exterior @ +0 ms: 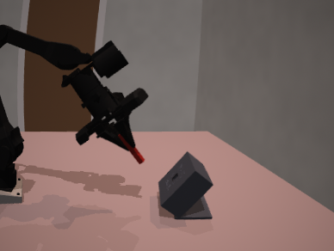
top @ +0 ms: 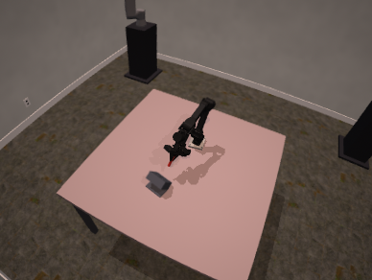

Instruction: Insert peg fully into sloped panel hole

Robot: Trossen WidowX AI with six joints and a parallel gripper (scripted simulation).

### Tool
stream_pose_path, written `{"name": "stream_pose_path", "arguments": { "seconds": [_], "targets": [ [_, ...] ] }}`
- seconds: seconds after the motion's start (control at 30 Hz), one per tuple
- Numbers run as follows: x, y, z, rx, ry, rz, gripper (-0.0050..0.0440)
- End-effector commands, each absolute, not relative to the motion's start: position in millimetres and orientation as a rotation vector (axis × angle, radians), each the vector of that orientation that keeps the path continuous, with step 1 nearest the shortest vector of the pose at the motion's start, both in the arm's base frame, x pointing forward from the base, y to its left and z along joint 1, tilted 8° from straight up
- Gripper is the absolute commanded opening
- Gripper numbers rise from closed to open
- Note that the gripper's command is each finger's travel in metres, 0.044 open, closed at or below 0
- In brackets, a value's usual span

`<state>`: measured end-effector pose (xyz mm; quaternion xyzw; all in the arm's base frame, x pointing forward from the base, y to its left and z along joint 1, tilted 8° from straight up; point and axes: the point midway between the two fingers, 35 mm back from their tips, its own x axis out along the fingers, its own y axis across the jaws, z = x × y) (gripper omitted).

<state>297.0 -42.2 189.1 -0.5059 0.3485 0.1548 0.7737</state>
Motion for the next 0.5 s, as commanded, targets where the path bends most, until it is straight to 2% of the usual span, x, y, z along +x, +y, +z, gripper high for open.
{"name": "stream_pose_path", "arguments": {
  "seconds": [0.0, 0.47],
  "targets": [
    [295.7, -42.2, 195.9, -1.136, 0.714, 0.315, 0.0],
    [297.3, -42.0, 196.1, -1.202, 0.668, 0.303, 0.0]
  ]
}}
